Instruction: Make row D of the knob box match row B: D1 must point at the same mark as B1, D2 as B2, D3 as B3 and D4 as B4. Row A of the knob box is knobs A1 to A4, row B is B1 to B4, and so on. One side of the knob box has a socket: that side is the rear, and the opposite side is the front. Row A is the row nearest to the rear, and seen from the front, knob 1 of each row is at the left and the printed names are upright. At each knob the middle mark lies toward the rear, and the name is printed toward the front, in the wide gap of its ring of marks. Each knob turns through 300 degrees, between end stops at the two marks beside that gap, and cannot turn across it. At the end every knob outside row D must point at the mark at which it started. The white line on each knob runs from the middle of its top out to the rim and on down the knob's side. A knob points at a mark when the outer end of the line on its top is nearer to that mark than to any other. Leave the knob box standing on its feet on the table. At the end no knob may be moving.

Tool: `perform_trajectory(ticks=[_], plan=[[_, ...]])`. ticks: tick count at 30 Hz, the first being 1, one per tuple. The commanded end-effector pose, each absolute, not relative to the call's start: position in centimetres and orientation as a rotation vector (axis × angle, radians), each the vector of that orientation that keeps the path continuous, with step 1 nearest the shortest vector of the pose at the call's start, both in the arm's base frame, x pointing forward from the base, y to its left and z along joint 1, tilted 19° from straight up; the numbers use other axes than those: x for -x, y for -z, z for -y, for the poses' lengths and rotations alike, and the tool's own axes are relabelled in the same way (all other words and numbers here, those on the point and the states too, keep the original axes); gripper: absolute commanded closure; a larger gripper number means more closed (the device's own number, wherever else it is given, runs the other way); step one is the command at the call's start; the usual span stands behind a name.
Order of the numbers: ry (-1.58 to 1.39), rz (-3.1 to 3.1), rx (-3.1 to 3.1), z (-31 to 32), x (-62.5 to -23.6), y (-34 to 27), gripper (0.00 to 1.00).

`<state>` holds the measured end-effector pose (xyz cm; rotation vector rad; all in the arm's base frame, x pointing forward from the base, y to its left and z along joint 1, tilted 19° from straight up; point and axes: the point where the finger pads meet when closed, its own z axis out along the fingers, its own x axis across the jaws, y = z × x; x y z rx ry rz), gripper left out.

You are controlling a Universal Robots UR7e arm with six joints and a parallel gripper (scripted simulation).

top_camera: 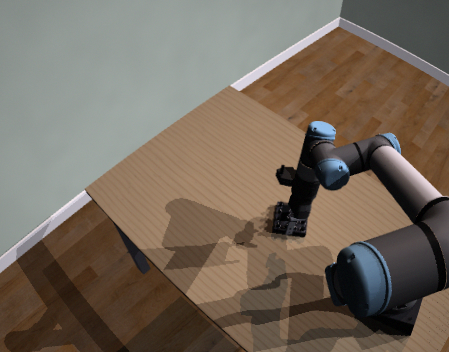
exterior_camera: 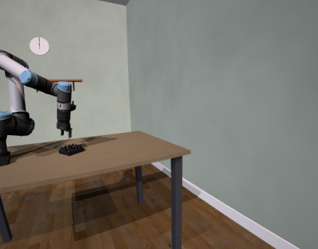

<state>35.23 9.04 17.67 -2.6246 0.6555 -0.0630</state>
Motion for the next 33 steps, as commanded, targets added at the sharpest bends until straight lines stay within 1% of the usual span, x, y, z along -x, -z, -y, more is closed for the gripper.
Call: perform_trajectory(ticks=[1, 8, 14, 33], plan=[[0.132, -0.794, 2.649, -6.9, -35.8, -16.6, 0.0], [0.26, -1.044, 2.647, -2.9, -36.3, -15.5, 0.0], [0.33, -1.172, 2.63, -0.9, -36.5, -15.2, 0.0], [0.355, -1.215, 2.622, -0.3, -36.5, -15.1, 0.0]])
